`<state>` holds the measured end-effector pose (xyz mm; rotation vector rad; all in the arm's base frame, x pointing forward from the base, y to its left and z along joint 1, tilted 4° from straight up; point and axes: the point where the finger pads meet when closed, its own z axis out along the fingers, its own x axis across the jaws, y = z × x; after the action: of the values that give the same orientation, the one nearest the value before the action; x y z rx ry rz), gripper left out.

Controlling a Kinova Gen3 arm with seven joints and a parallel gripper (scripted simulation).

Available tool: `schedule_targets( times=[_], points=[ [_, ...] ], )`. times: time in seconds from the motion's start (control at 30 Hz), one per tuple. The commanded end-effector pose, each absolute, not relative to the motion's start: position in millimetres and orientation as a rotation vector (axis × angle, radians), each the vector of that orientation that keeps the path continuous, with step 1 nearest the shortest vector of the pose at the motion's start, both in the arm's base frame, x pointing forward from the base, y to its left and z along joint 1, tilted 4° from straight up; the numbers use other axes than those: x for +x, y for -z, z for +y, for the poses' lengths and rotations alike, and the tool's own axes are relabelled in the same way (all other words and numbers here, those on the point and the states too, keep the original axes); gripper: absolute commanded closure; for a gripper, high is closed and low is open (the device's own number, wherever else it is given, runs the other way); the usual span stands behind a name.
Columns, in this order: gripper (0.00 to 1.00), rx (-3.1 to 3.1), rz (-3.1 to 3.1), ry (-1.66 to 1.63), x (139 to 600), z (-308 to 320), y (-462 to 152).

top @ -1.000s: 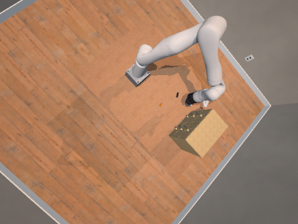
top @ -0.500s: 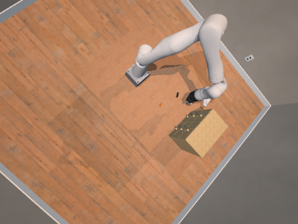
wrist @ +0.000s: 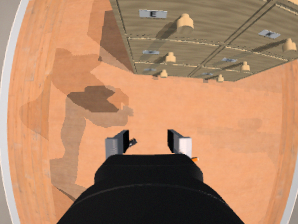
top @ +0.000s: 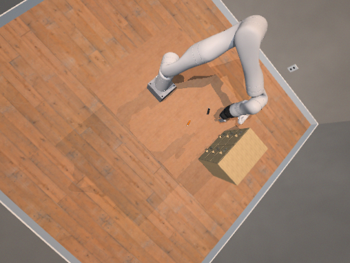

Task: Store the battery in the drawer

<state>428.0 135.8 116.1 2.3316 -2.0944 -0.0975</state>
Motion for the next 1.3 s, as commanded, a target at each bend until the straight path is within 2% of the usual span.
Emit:
schedule_targets(
  times=[0.0, 1.27],
  points=[
    [0.0, 2.325, -2.103, 0.096, 428.1, 137.6, -116.6],
    [0.0, 2.276, -2.155, 0.095, 428.2, 139.9, -116.5]
  ],
)
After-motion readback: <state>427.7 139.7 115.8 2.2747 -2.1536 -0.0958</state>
